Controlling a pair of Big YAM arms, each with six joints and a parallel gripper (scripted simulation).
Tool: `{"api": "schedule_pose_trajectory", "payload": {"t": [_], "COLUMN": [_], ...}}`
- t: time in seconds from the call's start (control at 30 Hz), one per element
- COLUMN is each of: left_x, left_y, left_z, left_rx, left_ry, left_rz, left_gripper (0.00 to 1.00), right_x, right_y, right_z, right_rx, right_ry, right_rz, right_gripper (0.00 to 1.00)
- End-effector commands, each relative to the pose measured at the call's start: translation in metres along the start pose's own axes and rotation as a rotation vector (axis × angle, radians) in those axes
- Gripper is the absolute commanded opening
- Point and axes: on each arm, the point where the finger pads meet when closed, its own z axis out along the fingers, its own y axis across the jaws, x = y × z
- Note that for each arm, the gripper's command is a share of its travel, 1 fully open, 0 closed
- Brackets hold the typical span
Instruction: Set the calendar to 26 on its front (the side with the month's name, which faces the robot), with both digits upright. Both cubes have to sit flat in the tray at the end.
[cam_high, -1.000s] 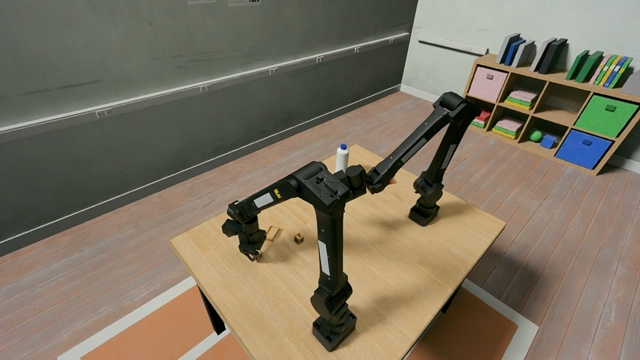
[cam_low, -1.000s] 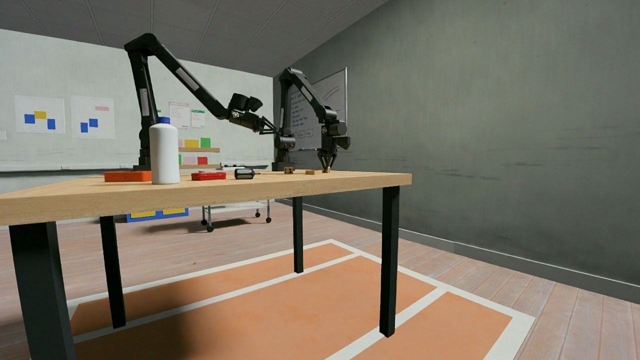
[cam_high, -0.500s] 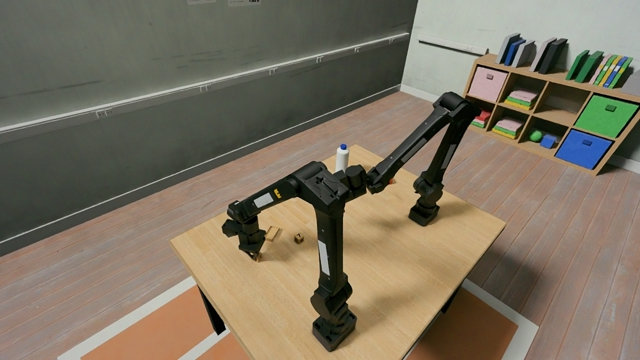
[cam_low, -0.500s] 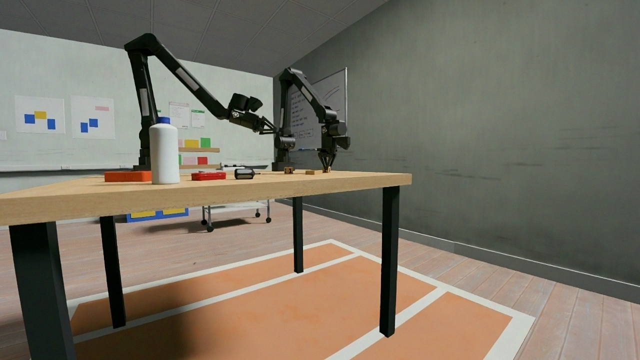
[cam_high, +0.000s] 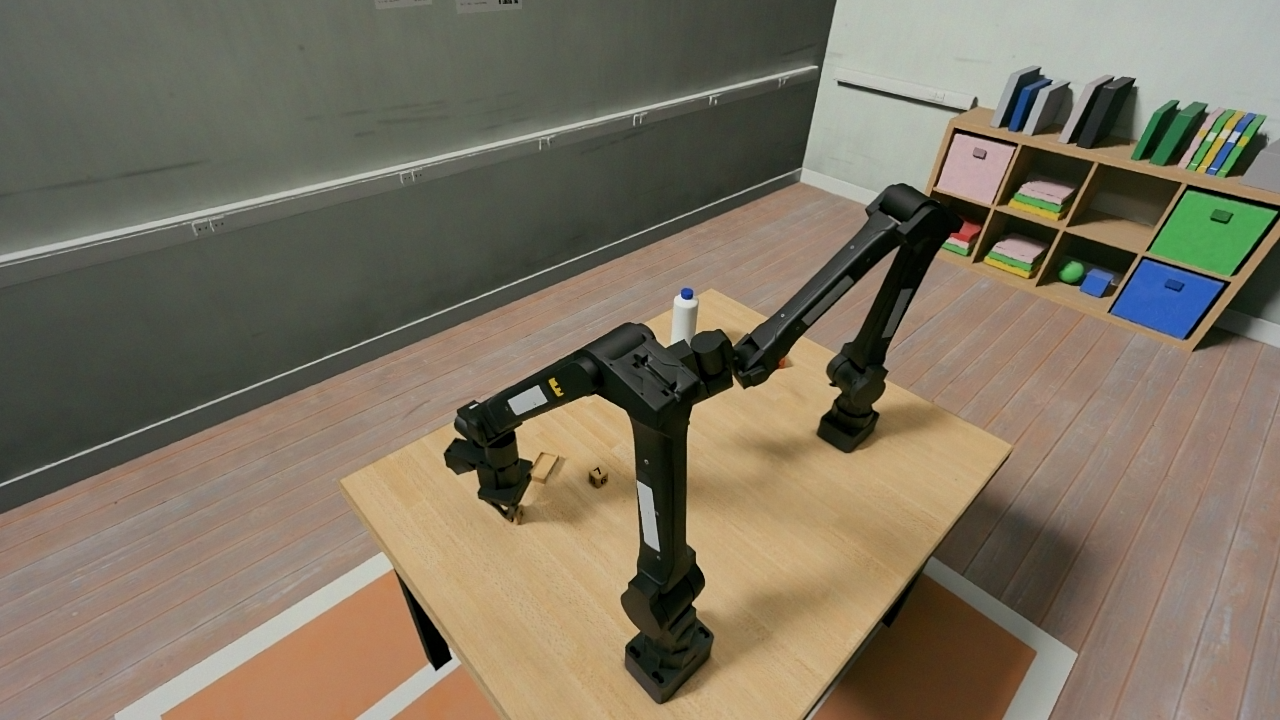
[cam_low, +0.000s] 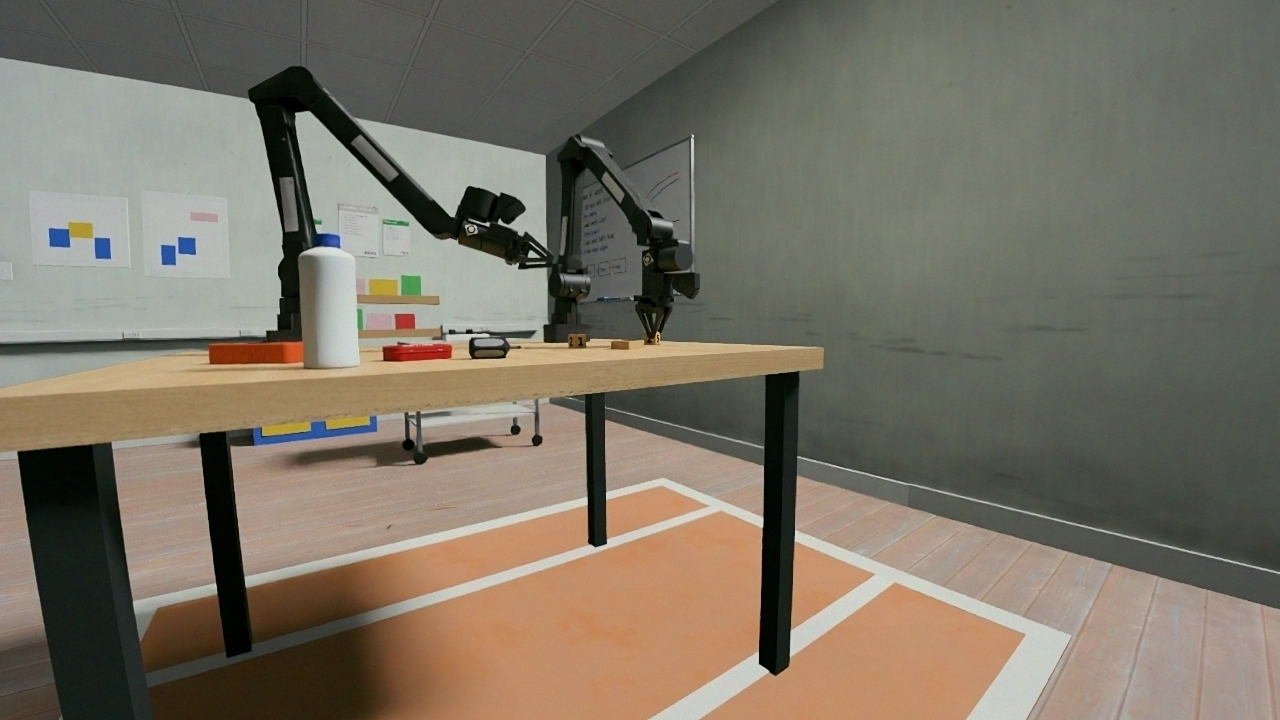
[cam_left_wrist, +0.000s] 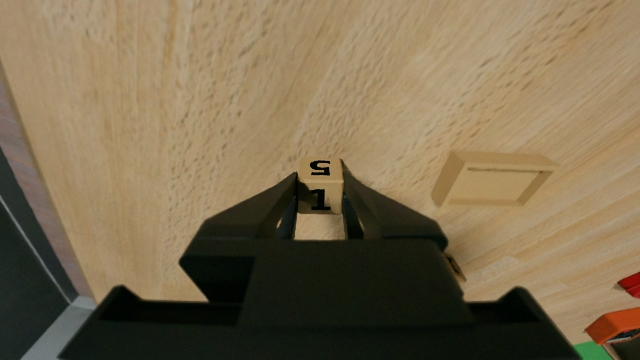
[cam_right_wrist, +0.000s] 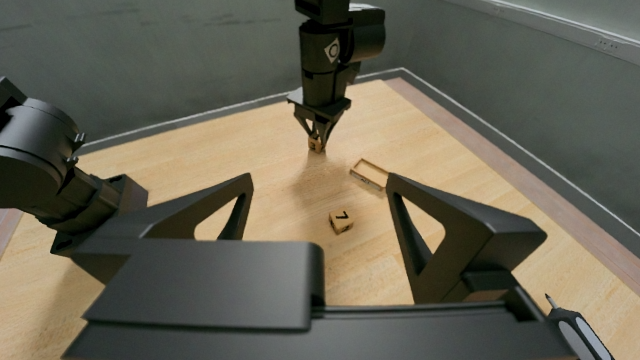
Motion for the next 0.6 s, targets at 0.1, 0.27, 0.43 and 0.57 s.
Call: {"api": "schedule_pose_trajectory", "payload": {"t": [0.1, 0.27, 0.43, 0.57], "left_x": [-0.013, -0.012, -0.009, -0.004], "left_y": [-0.007, -0.006, -0.024, -0.068], "left_z": [-0.061, -0.075, -0.061, -0.057], "left_rx": [0.024, 0.024, 0.013, 0.013], "left_ry": [-0.046, -0.047, -0.022, -0.019], "left_rz": [0.006, 0.006, -0.042, -0.05], "left_gripper": [0.24, 0.24, 0.24, 0.24], "right_x": [-0.021, -0.021, -0.021, -0.021], "right_y": [0.001, 0.001, 0.001, 0.001], "right_z": [0.004, 0.004, 0.004, 0.004], "right_rx": [-0.003, -0.003, -0.003, -0.003], "right_ry": [-0.04, -0.04, -0.04, -0.04], "right_rz": [0.0, 0.0, 0.0, 0.0], "right_gripper": [1.0, 1.0, 1.0, 1.0]}}
